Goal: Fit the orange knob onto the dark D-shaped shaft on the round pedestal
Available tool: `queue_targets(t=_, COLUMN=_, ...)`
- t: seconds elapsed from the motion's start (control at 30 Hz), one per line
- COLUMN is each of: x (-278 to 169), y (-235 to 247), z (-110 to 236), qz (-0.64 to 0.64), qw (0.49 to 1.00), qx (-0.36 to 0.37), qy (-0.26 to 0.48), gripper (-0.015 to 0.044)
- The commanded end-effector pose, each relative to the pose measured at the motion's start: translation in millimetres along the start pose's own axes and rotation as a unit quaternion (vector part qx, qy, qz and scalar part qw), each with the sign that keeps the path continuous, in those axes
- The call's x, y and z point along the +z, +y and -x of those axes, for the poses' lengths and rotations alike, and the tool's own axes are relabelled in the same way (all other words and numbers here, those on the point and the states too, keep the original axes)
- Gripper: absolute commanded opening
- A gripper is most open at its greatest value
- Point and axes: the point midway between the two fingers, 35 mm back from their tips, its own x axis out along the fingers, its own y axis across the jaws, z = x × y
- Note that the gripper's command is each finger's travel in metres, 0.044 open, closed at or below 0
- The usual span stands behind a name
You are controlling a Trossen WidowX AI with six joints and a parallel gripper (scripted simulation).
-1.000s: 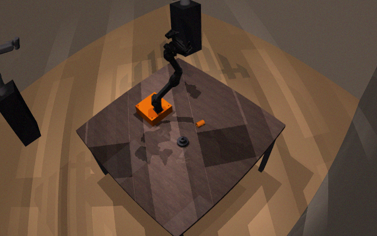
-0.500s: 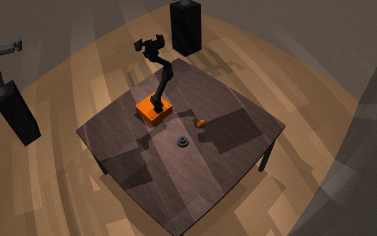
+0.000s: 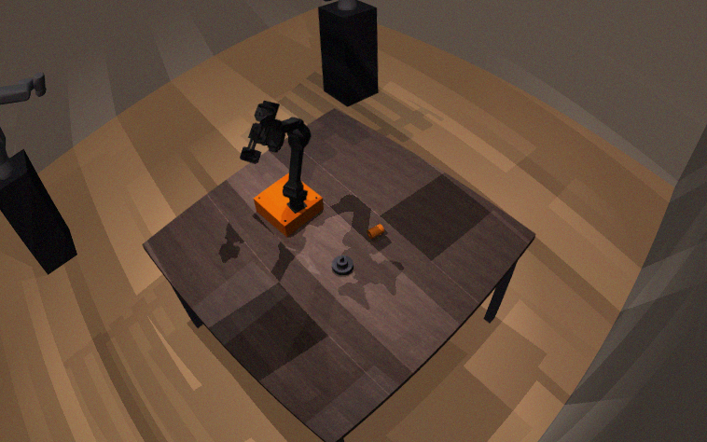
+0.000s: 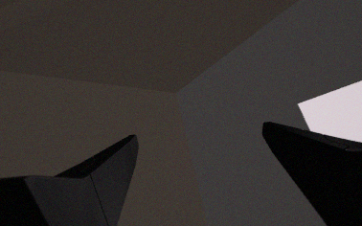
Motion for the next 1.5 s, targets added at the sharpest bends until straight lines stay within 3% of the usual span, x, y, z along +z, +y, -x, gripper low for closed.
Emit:
queue_targets(t=0.0, x=53.8, y=51.2, z=-14.8, qz=-0.112, qw=0.99, qx=0.061, qy=-0.061, gripper=0.044)
queue_targets(t=0.33, x=177.9, y=136.0, z=-12.6, qz=-0.268, qw=0.926, qx=0.212, qy=-0.159, gripper=0.044)
queue_targets(t=0.63, x=296.8, y=184.3, z=31.5, qz=-0.342, qw=0.837, qx=0.356, qy=-0.236, gripper=0.044)
queue_targets(t=1.03, x=434.9, y=210.8, z=147.7, qz=-0.35, qw=0.694, qx=0.542, qy=-0.318, gripper=0.044)
queue_targets(t=1.47, x=521.0, y=209.8, z=323.7, qz=-0.233, qw=0.552, qx=0.709, qy=-0.372, gripper=0.044)
